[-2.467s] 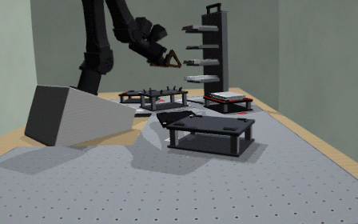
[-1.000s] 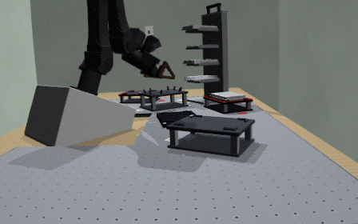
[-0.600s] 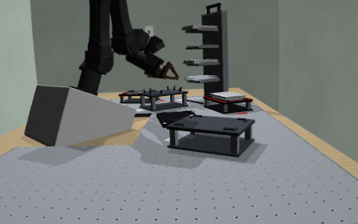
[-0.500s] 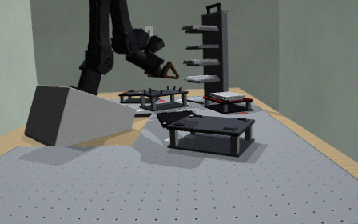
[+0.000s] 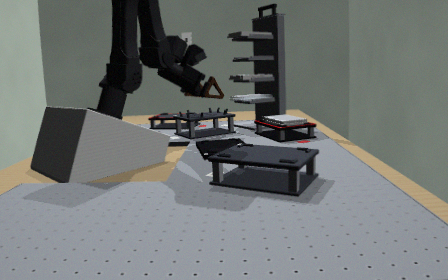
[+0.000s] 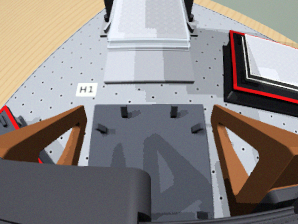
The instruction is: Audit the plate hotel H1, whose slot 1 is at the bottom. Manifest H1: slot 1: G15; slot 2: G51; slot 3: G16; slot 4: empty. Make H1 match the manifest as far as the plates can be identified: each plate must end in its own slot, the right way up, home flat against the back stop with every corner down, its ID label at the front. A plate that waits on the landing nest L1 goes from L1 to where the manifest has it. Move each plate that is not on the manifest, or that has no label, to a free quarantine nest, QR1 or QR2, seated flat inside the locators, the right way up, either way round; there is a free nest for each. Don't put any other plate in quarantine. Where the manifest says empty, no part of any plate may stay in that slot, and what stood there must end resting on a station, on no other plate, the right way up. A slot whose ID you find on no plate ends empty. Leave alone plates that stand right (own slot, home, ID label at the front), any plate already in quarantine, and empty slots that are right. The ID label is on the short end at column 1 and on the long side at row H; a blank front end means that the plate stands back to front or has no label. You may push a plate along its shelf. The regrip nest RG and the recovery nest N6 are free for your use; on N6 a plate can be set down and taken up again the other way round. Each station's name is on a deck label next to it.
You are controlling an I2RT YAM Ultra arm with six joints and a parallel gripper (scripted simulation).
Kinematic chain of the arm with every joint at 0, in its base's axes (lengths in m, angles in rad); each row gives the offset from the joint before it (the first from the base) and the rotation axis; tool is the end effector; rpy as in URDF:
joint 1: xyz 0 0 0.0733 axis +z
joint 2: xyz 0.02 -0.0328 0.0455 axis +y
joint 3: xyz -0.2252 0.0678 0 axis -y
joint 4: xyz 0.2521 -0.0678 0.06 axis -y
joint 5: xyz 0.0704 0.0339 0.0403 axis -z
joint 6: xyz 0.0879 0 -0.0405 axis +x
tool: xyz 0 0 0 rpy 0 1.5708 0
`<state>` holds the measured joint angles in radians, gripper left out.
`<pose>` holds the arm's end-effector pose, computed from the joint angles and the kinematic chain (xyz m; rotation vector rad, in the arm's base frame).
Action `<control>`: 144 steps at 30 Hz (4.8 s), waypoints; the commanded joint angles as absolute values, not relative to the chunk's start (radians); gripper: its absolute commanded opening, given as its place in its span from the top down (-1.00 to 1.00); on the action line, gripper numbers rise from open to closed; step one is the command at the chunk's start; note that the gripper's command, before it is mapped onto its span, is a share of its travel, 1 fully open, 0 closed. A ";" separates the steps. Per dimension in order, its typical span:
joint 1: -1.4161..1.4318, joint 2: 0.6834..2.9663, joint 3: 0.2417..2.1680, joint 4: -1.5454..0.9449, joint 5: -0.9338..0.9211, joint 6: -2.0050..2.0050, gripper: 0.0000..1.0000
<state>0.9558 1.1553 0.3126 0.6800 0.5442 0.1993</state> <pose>0.2009 0.2074 0.1528 -0.2503 1.7067 0.3859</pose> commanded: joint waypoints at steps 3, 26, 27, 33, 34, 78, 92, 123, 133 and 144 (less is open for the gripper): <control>0.955 1.152 0.318 0.685 0.544 0.199 -1.00; 0.955 1.152 0.318 0.685 0.544 0.199 -1.00; 0.955 1.152 0.318 0.685 0.544 0.199 -1.00; 0.955 1.152 0.318 0.685 0.544 0.199 -1.00; 0.955 1.152 0.318 0.685 0.544 0.199 -1.00; 1.080 0.966 0.233 0.567 0.667 0.224 -1.00; 1.142 0.827 0.247 0.405 0.729 0.239 -1.00; 1.264 0.601 0.480 -0.078 0.848 0.272 -1.00; 1.317 0.581 0.580 -0.212 0.900 0.290 -1.00; 1.385 0.581 0.700 -0.353 0.966 0.316 -1.00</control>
